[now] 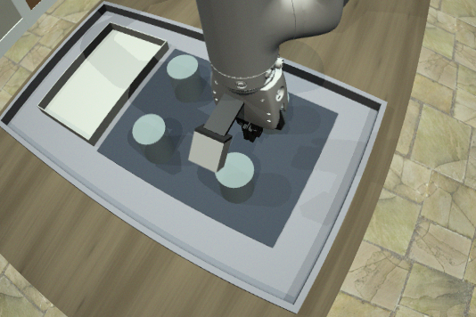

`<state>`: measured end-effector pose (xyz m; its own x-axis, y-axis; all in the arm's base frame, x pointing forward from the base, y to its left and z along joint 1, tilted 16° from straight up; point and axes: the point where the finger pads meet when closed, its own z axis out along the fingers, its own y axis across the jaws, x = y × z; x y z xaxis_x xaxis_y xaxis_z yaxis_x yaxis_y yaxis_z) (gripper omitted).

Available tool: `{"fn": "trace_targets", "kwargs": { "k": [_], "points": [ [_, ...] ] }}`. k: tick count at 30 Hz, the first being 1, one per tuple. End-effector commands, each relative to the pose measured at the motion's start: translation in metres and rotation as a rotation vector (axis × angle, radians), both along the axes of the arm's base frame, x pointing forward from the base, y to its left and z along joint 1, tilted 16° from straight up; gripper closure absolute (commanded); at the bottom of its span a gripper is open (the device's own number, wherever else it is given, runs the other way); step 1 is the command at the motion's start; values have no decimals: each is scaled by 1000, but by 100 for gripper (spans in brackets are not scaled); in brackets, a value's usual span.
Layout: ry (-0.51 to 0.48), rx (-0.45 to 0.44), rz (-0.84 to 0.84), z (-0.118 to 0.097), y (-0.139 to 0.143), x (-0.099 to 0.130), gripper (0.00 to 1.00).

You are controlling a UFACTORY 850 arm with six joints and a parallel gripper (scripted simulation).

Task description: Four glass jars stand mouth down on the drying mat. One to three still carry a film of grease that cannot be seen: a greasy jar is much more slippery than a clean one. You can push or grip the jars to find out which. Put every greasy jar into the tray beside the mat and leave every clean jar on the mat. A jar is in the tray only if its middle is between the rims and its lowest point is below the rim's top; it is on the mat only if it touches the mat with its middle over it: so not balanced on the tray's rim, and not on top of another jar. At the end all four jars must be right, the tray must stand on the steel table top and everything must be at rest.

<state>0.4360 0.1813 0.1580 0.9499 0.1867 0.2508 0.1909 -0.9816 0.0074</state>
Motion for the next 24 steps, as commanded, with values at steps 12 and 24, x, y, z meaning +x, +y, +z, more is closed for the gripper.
{"fn": "trace_targets", "kwargs": {
  "k": [12, 24],
  "points": [
    [-28, -25, -10, -32, 1, 11, 100],
    [-28, -25, -10, -32, 1, 12, 100]
  ]
}}
